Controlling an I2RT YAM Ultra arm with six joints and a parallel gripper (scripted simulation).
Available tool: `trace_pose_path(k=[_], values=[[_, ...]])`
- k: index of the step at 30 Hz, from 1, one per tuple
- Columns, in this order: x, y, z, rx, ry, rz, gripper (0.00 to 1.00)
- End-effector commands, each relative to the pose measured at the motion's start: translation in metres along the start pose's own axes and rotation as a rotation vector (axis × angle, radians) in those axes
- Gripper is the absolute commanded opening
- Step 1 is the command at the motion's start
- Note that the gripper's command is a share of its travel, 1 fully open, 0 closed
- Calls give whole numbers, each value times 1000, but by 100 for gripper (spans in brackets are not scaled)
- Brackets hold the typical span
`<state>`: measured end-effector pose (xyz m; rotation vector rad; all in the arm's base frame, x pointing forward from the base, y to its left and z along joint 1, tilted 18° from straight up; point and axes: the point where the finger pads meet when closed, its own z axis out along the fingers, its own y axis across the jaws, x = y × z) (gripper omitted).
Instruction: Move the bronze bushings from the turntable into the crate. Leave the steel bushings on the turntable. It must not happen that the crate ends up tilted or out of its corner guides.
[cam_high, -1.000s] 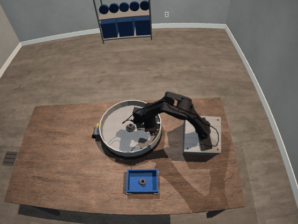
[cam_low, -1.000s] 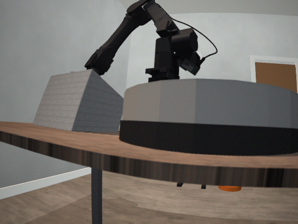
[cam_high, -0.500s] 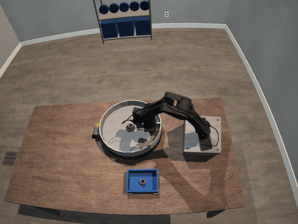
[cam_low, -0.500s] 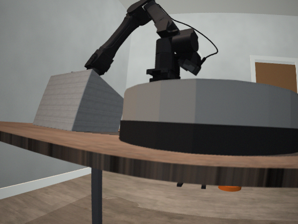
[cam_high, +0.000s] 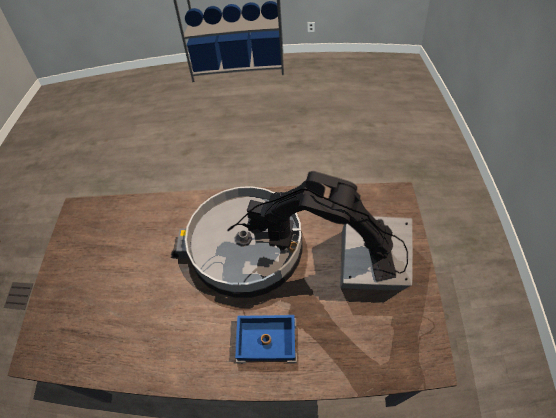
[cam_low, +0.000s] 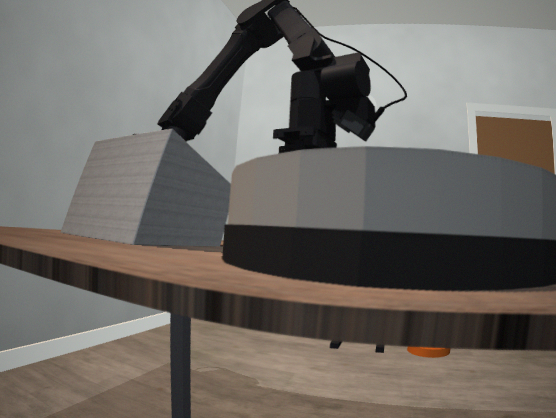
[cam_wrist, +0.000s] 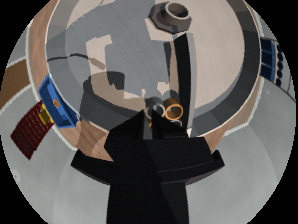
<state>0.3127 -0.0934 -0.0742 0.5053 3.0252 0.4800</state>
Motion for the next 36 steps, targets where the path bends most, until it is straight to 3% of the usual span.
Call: trace_pose_path(k=[1,36], values=[[11,-1,9,-11,29,19,13],[10,0,10,-9,20,14,13]])
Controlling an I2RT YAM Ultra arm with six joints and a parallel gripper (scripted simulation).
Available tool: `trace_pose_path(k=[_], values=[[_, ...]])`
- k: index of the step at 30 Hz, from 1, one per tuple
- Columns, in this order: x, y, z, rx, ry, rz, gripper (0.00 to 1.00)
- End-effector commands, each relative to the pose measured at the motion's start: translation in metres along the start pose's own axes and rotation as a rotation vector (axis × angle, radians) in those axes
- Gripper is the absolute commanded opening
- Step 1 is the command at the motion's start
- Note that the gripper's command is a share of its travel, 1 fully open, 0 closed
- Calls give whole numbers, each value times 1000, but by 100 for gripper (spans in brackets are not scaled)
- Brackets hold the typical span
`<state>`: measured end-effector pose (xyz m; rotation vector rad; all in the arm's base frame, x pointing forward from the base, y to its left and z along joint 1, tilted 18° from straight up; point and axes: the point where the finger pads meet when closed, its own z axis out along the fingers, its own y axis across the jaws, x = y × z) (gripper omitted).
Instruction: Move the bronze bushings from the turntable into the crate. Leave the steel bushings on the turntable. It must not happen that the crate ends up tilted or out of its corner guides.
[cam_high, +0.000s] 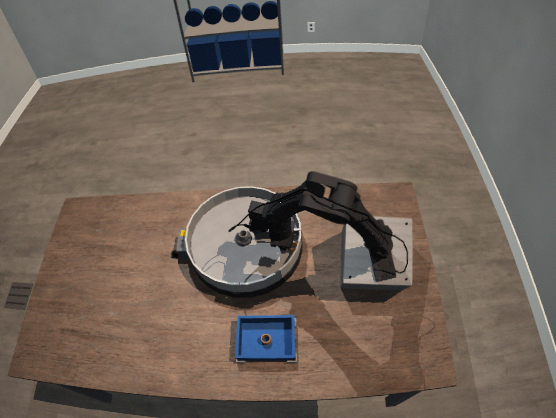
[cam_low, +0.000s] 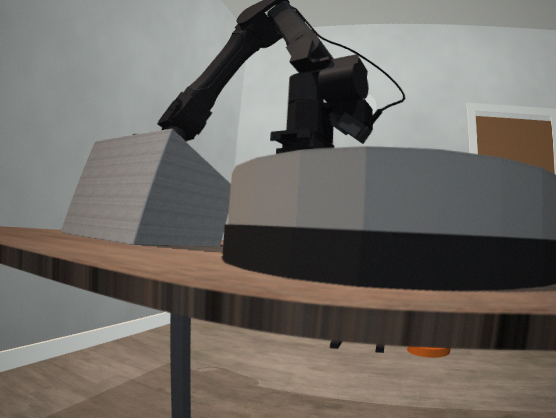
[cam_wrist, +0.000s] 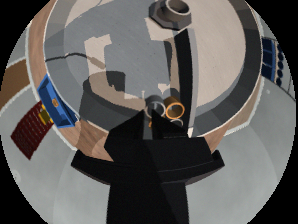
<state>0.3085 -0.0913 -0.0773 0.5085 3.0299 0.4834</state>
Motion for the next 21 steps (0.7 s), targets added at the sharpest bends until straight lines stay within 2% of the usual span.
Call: trace_pose_path(k=[1,21], values=[[5,0,7,-9,14,12,13],[0,1,4,-8,7,9,13]])
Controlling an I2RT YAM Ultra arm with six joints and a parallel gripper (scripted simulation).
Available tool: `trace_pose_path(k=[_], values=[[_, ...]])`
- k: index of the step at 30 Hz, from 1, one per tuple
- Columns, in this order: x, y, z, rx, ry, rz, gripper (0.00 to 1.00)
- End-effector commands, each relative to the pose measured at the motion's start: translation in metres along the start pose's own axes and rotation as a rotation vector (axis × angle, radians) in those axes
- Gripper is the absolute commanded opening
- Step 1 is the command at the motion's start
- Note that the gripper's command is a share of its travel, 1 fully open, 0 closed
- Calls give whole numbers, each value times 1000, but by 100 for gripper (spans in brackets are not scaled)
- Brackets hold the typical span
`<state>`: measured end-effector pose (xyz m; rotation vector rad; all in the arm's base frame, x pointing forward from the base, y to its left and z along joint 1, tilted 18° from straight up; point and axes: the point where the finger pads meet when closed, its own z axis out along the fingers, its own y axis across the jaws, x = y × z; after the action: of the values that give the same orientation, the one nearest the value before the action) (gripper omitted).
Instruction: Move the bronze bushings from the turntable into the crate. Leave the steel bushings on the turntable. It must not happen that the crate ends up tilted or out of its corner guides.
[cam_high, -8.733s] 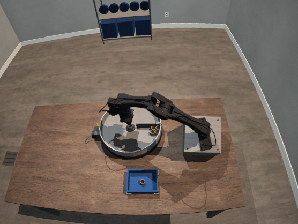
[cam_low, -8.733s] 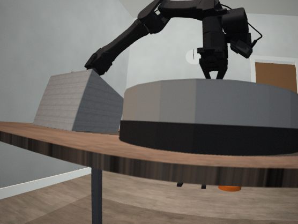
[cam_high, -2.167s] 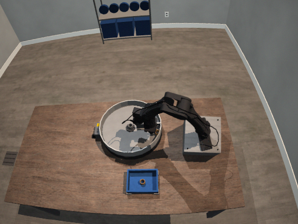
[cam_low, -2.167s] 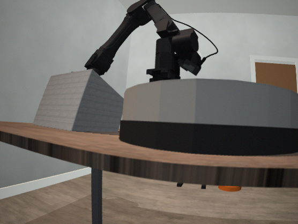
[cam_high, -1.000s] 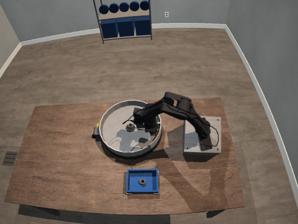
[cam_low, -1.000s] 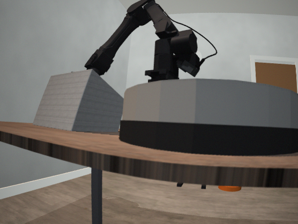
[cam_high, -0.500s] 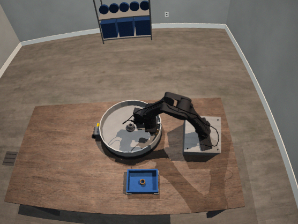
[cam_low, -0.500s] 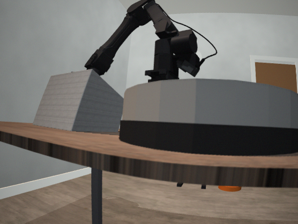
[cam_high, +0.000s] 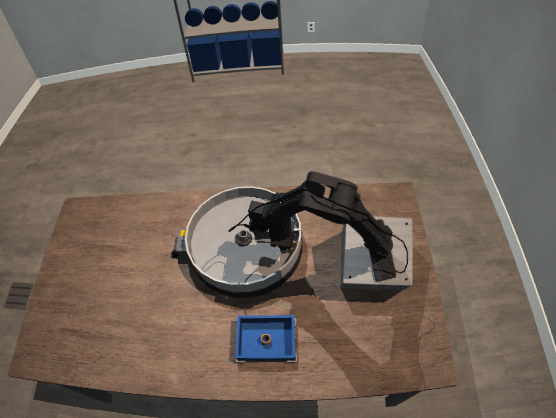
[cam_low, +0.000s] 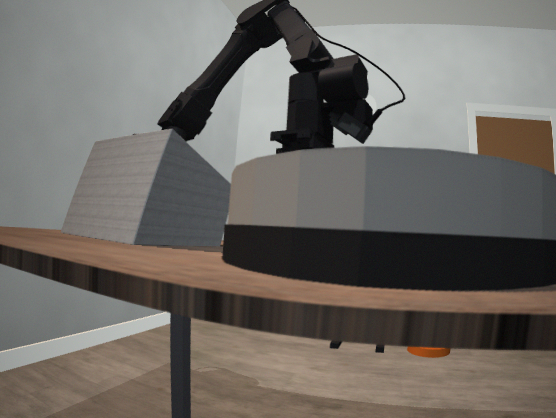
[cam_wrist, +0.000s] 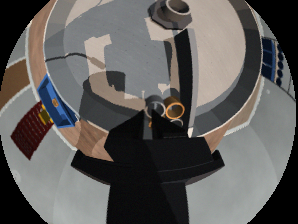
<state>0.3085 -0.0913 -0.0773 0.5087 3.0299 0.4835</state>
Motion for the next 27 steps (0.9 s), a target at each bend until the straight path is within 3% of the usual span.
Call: trace_pose_path(k=[1,27], values=[[-4,1,2,-7,1,7,13],[-6,2,0,-7,2,5,13]])
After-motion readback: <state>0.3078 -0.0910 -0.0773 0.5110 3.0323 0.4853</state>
